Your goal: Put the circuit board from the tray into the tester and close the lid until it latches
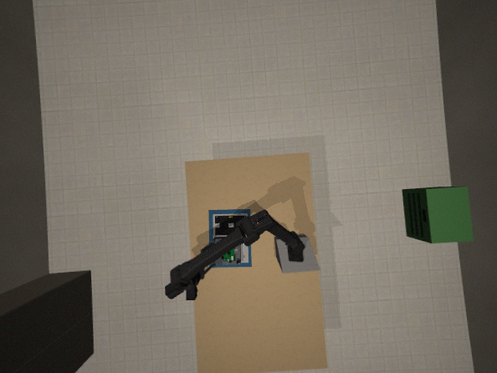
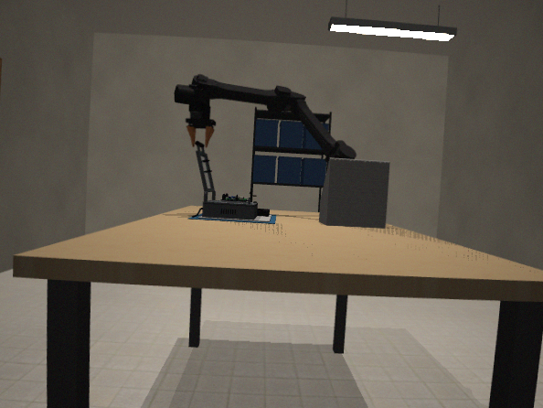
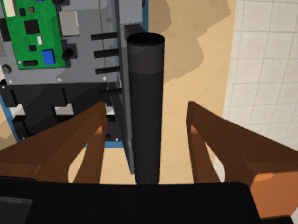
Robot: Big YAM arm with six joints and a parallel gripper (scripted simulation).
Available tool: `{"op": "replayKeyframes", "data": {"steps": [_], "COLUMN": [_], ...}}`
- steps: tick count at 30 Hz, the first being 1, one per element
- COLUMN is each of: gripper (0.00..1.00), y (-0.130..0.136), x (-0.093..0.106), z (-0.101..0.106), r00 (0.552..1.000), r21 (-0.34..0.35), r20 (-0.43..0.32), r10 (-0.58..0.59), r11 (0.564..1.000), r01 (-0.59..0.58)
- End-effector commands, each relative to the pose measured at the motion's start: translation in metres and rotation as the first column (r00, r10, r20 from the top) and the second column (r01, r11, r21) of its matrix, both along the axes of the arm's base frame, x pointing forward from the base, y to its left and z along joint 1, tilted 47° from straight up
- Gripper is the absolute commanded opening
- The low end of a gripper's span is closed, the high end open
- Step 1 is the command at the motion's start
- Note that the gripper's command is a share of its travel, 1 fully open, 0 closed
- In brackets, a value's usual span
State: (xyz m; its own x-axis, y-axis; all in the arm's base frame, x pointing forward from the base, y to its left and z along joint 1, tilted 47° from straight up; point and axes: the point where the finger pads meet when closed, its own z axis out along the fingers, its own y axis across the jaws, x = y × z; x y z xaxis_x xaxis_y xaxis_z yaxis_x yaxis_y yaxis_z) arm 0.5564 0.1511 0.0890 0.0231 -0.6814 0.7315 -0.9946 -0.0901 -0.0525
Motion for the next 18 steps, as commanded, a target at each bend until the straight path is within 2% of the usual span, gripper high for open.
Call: {"op": "replayKeyframes", "data": {"steps": [1,18], "gripper": [0.48,0.48], "y": [0.0112,0.0078], "x": [0.0046,0.0052], "z": [0.0192,0.0193], "r00": [0.999,0.999], "r21": [0.02,0.019], "r20": [0.035,0.034], "r10": [0.022,0.016], "r11": [1.0,1.0], "r01": [-0.023,-0.017]}}
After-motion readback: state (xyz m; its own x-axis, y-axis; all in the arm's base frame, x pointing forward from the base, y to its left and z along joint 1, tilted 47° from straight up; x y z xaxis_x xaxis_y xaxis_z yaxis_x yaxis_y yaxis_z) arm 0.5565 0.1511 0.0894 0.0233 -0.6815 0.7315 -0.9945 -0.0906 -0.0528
